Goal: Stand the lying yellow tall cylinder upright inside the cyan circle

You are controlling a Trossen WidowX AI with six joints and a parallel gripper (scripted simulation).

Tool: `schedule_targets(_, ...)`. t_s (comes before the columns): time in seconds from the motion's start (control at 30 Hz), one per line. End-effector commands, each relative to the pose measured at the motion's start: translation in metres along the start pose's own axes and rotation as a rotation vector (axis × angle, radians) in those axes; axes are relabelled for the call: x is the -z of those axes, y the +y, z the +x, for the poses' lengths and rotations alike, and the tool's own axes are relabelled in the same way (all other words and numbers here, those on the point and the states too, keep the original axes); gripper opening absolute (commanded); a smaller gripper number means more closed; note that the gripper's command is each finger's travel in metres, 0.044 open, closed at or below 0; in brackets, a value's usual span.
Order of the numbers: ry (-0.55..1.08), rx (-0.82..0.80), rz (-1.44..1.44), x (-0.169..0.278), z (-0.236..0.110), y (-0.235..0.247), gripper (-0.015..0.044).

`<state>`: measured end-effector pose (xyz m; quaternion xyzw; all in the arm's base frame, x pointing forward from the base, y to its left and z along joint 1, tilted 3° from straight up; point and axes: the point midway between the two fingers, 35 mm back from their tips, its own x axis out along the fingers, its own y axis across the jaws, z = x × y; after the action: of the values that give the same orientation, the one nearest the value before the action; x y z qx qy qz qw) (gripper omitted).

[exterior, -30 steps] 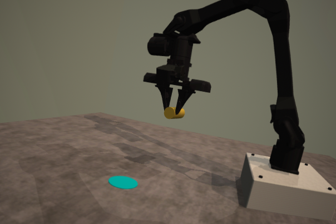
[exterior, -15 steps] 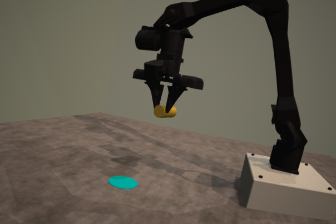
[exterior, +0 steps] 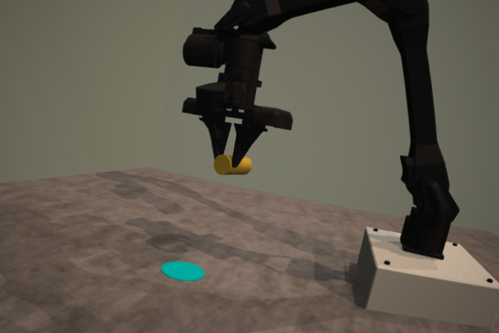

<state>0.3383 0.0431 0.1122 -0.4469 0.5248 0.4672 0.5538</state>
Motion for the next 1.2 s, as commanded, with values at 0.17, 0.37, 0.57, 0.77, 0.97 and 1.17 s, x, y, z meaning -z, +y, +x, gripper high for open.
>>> schedule_targets(0.17,-0.008,-0.001,0.017,-0.028,-0.002,0.005,0.0105)
schedule_targets(0.37,-0.009,-0.003,0.027,-0.046,-0.003,0.009,0.0105)
schedule_targets(0.57,-0.011,-0.006,0.038,-0.064,-0.004,0.015,0.0105)
schedule_targets(0.77,-0.012,-0.008,0.049,-0.082,-0.005,0.022,0.0105)
schedule_targets(0.97,-0.013,-0.011,0.06,-0.1,-0.005,0.031,0.0105)
schedule_targets(1.17,-0.015,-0.014,0.071,-0.118,-0.006,0.04,0.0105)
